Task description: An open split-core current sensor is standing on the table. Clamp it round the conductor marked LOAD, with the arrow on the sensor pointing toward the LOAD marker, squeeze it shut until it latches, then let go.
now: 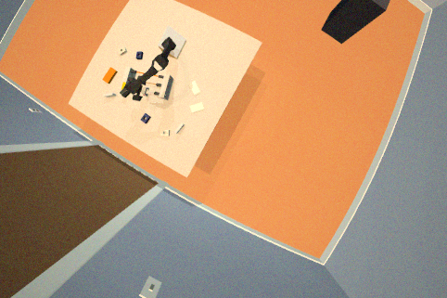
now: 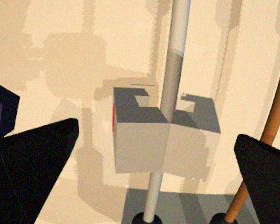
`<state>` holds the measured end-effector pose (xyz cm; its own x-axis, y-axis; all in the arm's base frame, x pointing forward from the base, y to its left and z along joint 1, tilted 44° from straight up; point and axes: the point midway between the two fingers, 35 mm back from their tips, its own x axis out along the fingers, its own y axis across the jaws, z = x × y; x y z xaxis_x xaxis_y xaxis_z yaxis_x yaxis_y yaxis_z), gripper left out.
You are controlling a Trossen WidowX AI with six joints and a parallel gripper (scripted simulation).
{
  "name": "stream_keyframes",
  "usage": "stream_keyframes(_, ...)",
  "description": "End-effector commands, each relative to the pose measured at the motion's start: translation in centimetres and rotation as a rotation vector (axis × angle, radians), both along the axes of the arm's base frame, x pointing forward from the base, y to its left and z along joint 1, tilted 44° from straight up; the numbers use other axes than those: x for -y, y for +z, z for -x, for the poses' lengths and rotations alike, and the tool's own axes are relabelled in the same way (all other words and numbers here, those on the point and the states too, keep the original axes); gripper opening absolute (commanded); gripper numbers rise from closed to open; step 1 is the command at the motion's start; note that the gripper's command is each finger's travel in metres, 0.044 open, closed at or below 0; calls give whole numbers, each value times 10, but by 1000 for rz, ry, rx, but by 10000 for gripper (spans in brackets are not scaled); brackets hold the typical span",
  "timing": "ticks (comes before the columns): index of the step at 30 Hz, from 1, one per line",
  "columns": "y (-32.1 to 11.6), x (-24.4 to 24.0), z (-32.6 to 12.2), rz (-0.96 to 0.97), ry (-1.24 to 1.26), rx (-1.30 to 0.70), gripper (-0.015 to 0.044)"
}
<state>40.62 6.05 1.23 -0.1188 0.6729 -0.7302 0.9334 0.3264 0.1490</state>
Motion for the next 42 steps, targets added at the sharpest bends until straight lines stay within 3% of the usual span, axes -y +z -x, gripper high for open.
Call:
stream_keyframes(1, -10, -12, 6, -6, 1, -20, 440)
stream_keyframes(25, -31, -32, 10, -7, 1, -20, 440)
stream_keyframes(42, -28, -30, 7, -2, 8, -11, 327)
